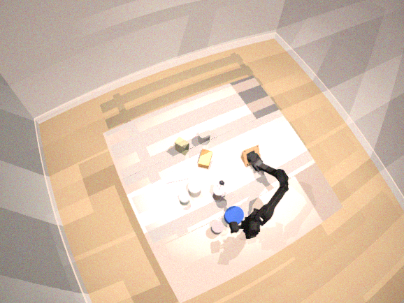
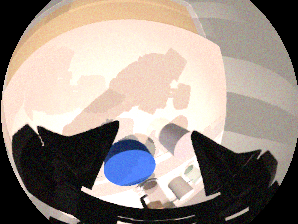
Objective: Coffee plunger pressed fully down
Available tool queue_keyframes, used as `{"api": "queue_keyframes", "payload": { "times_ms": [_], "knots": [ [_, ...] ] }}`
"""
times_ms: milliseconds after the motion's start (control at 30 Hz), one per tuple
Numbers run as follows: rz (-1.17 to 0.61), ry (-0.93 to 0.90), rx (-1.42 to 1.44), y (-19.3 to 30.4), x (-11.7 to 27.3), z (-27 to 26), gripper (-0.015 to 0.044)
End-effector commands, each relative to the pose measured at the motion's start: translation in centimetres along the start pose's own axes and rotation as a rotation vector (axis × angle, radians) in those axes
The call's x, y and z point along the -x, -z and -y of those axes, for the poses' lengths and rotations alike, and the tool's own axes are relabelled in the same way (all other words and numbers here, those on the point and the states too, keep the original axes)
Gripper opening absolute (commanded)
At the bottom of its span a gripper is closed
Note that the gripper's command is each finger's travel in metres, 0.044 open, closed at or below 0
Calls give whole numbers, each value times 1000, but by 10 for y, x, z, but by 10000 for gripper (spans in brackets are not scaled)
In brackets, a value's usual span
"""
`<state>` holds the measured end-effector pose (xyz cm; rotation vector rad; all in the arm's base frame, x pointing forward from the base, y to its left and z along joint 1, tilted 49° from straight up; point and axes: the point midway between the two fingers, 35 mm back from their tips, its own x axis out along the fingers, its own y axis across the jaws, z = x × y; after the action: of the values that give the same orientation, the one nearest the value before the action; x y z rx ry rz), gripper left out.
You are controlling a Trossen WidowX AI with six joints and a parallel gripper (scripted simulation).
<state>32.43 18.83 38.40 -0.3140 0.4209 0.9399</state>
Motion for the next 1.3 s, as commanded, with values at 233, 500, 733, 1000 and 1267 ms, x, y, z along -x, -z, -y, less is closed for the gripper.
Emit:
{"api": "queue_keyframes", "payload": {
  "times_ms": [233,500,733,1000,1267],
  "knots": [
    [-84,43,-329,116,57,88,440],
    [-9,164,-497,171,119,131,440],
    [5,194,-573,190,135,136,440],
    [238,187,-849,229,187,130,440],
    [591,275,-1052,250,248,127,440]
  ]
}}
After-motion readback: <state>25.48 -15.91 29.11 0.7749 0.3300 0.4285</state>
